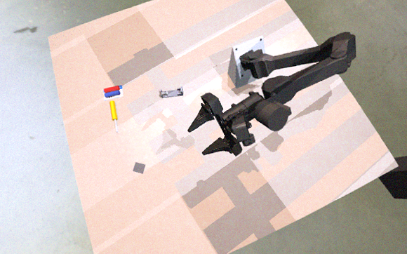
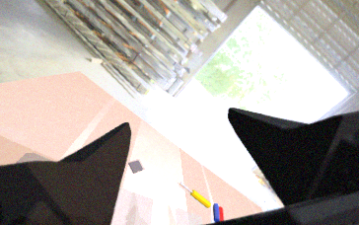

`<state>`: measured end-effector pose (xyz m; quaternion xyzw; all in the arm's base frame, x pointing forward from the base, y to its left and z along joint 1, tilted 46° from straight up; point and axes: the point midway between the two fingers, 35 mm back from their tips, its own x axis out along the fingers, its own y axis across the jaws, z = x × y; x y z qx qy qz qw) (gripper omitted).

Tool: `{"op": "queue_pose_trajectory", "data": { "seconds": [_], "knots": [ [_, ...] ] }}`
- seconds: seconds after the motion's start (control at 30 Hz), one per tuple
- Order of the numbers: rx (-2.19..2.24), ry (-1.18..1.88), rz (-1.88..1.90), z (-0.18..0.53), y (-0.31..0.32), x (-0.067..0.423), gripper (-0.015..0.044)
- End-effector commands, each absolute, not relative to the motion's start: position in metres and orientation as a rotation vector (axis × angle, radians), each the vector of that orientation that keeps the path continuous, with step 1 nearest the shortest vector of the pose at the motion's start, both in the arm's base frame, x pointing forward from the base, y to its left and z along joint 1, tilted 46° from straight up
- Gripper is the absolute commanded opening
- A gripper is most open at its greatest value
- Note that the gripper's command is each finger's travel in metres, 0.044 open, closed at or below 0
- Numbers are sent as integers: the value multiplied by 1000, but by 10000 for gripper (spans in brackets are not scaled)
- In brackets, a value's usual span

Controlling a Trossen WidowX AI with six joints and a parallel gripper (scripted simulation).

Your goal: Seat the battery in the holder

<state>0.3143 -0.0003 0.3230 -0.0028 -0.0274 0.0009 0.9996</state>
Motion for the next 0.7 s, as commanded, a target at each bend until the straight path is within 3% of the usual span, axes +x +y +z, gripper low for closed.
{"op": "queue_pose_trajectory", "data": {
  "seconds": [0.0, 0.2, 0.43, 0.67],
  "knots": [
    [5, -39, 6, 319, 0, 316, 374],
    [380, 460, 53, 191, 0, 338, 227],
    [1071, 1128, -148, 52, 11, 286, 227],
    [1785, 1641, -601, 1, 37, 212, 227]
  ]
}}
